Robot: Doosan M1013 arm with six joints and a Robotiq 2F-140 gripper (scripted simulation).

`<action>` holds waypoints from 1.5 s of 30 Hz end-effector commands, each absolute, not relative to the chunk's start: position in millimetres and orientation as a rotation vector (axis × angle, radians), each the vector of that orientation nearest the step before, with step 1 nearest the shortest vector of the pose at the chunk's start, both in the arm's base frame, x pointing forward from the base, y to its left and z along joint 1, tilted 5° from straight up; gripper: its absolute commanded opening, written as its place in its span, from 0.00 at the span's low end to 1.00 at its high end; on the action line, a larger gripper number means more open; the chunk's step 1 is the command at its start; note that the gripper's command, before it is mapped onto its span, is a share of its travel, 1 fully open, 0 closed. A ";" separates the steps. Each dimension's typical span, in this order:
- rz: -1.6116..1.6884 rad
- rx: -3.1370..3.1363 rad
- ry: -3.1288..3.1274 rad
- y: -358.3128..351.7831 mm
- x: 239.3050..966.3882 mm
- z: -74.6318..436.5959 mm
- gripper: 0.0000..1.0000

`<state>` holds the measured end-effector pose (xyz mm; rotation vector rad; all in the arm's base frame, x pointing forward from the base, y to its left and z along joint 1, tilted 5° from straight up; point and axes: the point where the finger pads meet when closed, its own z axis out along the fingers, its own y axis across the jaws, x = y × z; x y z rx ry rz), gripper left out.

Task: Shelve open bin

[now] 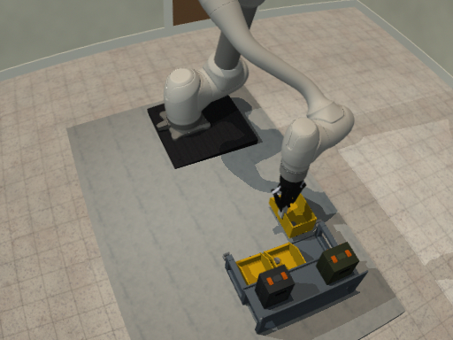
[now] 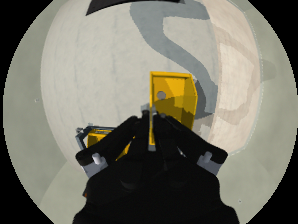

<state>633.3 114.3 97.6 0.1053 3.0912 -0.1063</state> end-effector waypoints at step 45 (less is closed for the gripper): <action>-0.101 0.118 3.231 114.2 639.2 102.3 0.00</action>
